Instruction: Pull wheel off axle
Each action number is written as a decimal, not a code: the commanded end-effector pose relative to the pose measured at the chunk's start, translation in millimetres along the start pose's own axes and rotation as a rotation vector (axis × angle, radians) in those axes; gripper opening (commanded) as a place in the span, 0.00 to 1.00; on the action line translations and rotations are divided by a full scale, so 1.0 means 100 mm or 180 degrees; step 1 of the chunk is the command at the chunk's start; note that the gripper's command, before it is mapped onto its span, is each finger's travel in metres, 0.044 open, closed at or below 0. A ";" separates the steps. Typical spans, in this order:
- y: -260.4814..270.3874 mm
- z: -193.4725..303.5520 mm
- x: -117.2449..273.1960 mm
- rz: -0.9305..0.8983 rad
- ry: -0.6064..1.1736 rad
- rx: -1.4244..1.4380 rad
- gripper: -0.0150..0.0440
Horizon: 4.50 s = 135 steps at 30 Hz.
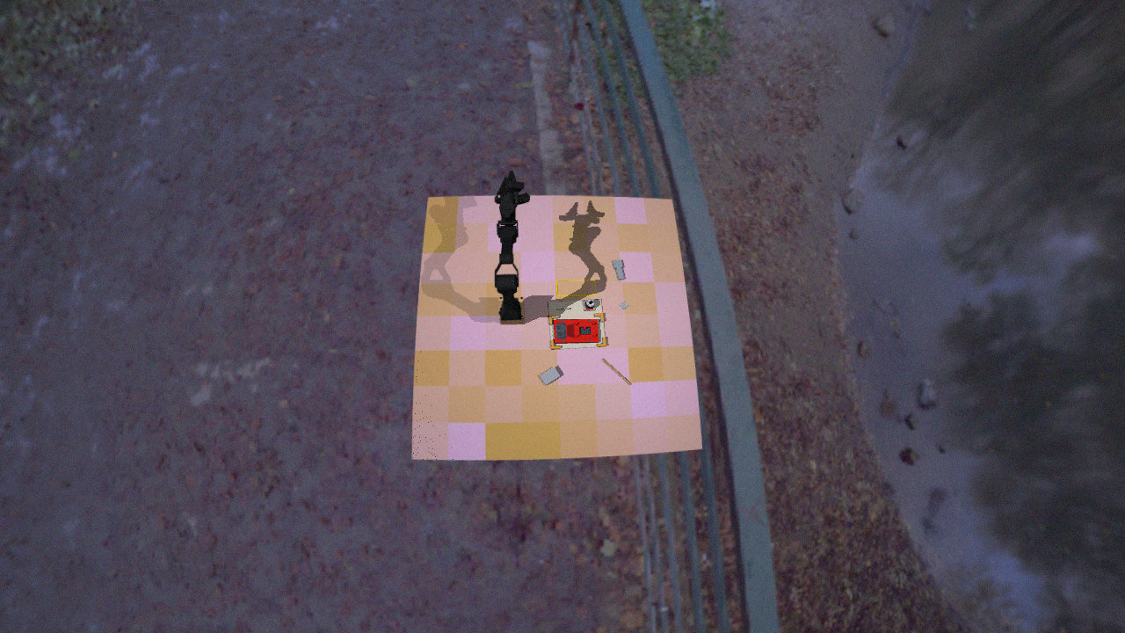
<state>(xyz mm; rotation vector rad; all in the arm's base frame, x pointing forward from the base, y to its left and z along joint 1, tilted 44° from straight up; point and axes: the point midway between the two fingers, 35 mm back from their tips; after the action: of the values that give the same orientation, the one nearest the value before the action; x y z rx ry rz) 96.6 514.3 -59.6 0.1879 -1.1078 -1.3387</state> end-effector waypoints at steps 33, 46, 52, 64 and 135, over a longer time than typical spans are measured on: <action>0.87 -2.99 1.19 0.0204 -0.2937 -0.1210 0.76; 0.82 -3.79 2.24 0.0580 -0.4041 -0.1731 0.76; 0.75 -4.04 2.79 0.0791 -0.4491 -0.1983 0.76; 0.53 -4.26 3.90 0.1492 -0.5240 -0.2421 0.76; -0.10 -4.66 4.53 0.1849 -0.5632 -0.2721 0.25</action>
<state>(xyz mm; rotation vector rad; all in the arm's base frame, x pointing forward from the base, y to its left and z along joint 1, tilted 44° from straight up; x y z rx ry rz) 349.4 -85.8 -69.9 -2.1263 -1.5416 -1.0934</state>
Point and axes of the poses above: the point midway between the two fingers, 35 mm back from their tips, its own x axis back along the fingers, its own y axis across the jaws, z = x × y, and after that the axes turned 15 degrees about -x, right-handed
